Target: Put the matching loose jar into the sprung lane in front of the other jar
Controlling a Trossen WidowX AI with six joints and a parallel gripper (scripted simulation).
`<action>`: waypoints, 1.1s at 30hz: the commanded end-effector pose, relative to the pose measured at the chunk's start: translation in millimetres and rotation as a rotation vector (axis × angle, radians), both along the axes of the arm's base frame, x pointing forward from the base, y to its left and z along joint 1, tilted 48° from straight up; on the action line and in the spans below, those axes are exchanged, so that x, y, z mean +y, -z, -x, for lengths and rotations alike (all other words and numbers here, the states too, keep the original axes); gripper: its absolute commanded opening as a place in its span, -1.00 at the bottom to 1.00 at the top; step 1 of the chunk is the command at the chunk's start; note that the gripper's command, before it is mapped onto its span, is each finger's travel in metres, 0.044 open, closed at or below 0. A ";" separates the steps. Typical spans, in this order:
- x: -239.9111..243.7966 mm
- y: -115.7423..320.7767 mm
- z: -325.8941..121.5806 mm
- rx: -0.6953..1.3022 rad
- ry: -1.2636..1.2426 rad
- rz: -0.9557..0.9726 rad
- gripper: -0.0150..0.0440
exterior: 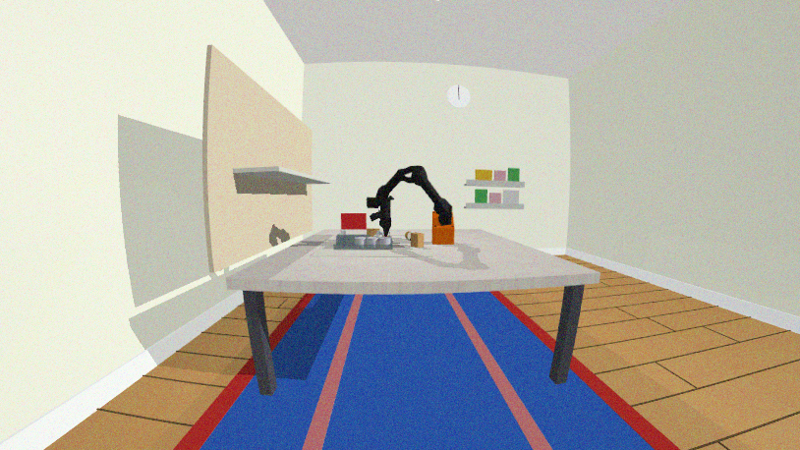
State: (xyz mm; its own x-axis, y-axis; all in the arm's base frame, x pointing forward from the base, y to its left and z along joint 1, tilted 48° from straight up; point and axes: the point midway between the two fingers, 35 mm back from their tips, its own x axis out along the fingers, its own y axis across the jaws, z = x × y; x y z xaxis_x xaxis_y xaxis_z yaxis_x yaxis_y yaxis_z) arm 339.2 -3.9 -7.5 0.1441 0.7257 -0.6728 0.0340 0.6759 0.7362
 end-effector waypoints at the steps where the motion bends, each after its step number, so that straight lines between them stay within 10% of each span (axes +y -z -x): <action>1: 3.2 0.0 -3.5 -0.018 -0.002 -0.006 -0.49; 33: 7.8 3.9 -1.8 -0.018 -0.002 -0.007 -0.49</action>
State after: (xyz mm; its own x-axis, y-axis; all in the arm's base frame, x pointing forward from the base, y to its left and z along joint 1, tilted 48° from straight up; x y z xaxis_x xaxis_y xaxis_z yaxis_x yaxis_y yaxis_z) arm 339.4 2.4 -12.5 0.1469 0.7267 -0.6711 0.0278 0.6751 0.7372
